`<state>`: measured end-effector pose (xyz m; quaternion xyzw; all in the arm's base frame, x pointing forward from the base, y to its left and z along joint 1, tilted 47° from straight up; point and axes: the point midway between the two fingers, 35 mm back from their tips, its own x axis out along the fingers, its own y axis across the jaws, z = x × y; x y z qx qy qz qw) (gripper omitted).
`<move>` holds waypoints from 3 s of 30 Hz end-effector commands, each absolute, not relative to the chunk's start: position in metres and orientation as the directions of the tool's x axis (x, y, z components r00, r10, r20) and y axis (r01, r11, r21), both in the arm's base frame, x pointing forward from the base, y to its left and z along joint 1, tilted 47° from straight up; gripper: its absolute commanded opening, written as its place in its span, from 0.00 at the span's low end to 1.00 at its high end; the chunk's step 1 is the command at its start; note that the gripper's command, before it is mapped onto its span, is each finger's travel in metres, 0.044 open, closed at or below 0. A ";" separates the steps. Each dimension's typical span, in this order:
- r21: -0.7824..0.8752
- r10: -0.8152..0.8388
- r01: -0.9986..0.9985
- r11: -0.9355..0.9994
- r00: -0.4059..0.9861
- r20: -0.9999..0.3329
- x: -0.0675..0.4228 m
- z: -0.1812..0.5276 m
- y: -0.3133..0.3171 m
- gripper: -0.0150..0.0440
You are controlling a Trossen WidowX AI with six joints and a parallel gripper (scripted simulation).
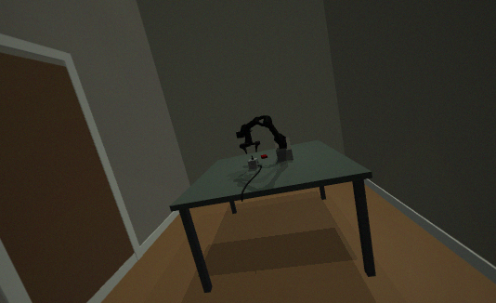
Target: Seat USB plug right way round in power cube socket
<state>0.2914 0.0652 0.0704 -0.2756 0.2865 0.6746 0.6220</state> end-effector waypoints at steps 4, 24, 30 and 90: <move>0.128 0.720 -0.992 -0.014 -0.099 -0.687 0.292 0.076 0.067 1.00; 0.128 0.720 -0.992 -0.015 -0.099 -0.687 0.291 0.067 0.077 1.00; 0.128 0.720 -0.992 -0.015 -0.099 -0.687 0.290 0.063 0.081 1.00; 0.120 0.716 -0.993 -0.017 -0.096 -0.691 0.291 0.061 0.084 0.25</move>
